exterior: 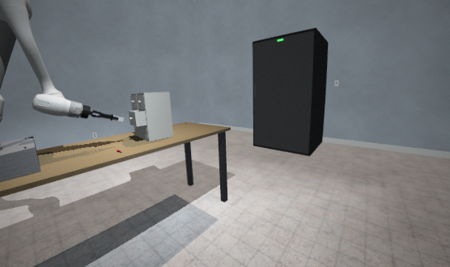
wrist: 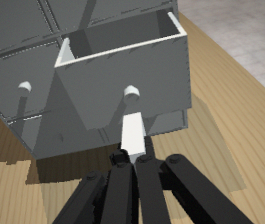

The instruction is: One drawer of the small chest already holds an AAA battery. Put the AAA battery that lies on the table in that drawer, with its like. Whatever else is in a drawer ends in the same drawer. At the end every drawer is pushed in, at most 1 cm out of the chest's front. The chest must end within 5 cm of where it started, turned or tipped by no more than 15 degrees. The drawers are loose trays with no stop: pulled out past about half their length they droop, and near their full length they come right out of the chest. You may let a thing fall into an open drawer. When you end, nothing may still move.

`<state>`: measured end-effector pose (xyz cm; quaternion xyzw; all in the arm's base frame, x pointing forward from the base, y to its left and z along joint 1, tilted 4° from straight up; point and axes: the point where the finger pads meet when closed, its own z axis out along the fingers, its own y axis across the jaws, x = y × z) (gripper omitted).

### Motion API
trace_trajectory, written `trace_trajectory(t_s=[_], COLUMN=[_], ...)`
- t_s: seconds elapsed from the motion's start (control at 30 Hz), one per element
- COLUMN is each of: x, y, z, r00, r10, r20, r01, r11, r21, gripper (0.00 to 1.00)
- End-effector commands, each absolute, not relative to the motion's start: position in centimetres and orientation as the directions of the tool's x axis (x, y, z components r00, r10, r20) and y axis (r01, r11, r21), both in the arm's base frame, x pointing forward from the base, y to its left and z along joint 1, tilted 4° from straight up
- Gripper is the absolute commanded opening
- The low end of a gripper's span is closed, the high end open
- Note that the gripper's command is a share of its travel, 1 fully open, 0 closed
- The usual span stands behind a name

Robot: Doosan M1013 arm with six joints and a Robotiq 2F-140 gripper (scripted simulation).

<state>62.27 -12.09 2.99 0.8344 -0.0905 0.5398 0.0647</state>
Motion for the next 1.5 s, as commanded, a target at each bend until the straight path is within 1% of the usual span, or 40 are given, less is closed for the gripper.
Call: trace_trajectory(t_s=[0.0,1.47], x=[62.39,63.05], y=[-12.11,-12.26], z=[2.95,2.90], r00=[0.401,0.401], r10=[-0.081,-0.081], r20=[0.913,0.913], r01=[-0.221,-0.221], r11=[-0.975,-0.975], r21=[0.010,0.010], gripper=[0.00,0.00])
